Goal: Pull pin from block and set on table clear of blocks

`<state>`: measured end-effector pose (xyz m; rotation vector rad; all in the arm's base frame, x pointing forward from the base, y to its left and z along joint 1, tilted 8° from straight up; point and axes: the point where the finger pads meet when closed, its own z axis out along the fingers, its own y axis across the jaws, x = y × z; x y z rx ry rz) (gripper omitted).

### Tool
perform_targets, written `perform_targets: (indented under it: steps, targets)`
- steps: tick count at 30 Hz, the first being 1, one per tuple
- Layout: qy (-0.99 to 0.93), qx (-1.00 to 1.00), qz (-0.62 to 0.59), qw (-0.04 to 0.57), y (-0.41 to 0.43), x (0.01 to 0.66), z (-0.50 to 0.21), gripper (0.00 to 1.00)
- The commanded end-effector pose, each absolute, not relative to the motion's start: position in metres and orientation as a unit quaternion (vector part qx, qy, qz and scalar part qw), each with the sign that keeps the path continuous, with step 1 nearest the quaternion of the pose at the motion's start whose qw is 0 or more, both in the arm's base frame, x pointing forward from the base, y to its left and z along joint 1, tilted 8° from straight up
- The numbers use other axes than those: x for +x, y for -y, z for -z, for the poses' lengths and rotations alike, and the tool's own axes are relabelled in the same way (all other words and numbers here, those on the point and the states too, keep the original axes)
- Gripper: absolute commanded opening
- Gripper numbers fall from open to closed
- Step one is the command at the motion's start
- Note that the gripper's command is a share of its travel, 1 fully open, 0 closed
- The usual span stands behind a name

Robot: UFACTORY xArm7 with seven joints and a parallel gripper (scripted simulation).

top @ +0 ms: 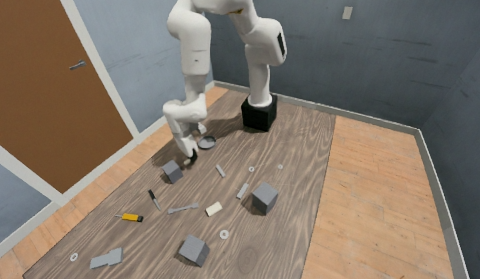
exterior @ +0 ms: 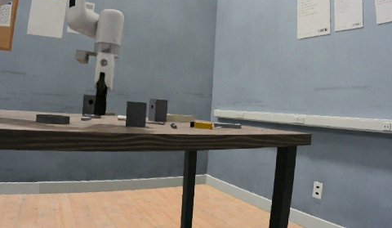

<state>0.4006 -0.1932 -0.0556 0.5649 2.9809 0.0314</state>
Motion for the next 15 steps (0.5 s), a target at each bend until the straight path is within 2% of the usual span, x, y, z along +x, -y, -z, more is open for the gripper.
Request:
perform_targets:
  steps: [1, 15]
  targets:
    - [-0.981, 0.186, -0.01, 0.056, 0.1938, 0.4012, 0.0545, 0.0]
    - [-0.981, 0.186, -0.01, 0.057, 0.1941, 0.4036, 0.0538, 0.0]
